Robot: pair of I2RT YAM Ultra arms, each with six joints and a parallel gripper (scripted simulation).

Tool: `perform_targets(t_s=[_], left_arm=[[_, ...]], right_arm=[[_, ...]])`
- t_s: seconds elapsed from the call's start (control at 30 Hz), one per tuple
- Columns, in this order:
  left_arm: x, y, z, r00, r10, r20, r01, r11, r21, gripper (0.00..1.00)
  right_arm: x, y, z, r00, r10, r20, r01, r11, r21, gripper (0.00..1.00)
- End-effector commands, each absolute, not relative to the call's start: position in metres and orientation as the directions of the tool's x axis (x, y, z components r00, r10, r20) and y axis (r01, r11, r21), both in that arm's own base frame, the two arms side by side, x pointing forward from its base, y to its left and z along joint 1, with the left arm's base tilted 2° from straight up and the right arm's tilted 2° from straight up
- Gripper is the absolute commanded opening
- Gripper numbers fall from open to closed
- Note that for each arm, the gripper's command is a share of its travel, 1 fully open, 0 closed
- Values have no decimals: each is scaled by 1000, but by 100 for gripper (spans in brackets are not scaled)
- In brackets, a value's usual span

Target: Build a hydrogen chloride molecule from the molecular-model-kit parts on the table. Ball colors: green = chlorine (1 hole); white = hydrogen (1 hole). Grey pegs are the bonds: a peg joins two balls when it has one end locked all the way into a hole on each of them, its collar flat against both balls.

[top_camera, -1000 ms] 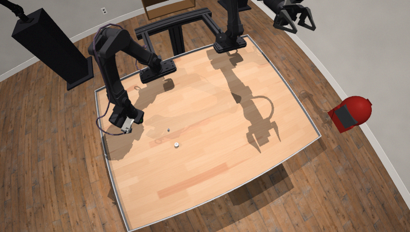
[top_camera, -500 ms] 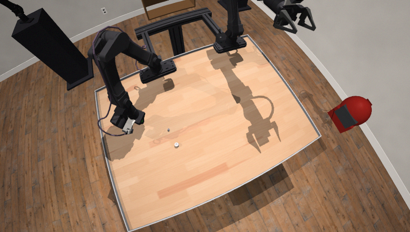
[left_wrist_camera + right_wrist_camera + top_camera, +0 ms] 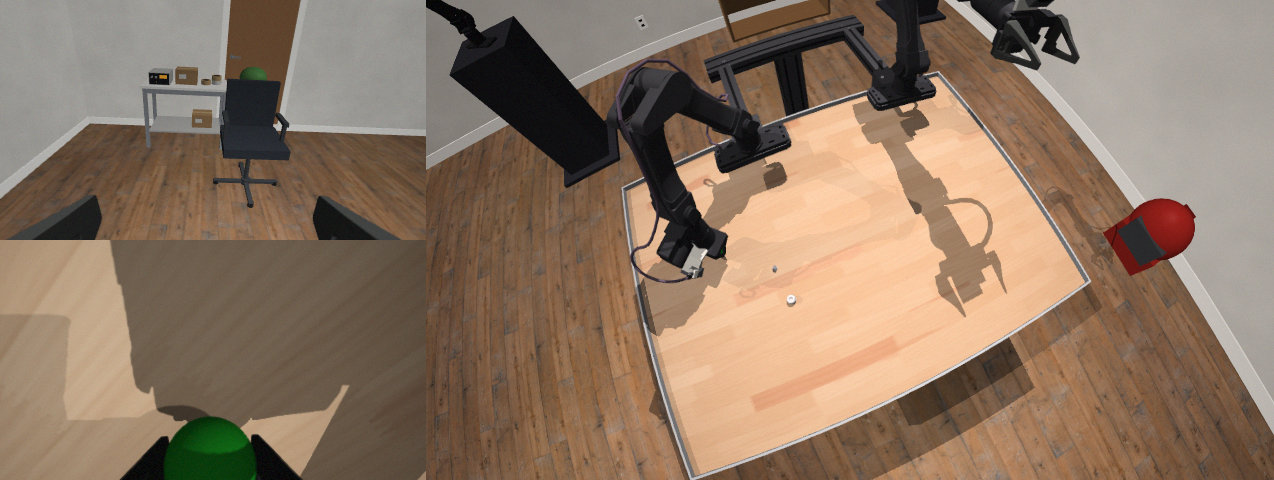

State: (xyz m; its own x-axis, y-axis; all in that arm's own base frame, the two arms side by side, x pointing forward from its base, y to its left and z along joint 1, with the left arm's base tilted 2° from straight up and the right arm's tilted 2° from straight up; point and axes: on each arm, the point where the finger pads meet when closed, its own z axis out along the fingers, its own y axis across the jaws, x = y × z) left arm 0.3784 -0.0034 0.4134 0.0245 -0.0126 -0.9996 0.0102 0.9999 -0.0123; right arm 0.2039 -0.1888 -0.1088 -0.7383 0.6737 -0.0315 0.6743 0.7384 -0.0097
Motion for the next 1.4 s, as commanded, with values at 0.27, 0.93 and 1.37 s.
perform_targets(t_s=[0.27, 0.93, 1.37], left_arm=[[366, -8, 447, 106, -8, -994, 25, 1000, -6, 100], [366, -8, 447, 106, -8, -994, 25, 1000, -6, 100], [366, -8, 447, 106, -8, -994, 25, 1000, -6, 100]], right_arm=[[215, -194, -111, -741, 668, -69, 670, 742, -14, 0], [215, -197, -116, -738, 672, -56, 674, 739, -12, 39], [230, -206, -116, -748, 662, -50, 664, 748, -11, 39]])
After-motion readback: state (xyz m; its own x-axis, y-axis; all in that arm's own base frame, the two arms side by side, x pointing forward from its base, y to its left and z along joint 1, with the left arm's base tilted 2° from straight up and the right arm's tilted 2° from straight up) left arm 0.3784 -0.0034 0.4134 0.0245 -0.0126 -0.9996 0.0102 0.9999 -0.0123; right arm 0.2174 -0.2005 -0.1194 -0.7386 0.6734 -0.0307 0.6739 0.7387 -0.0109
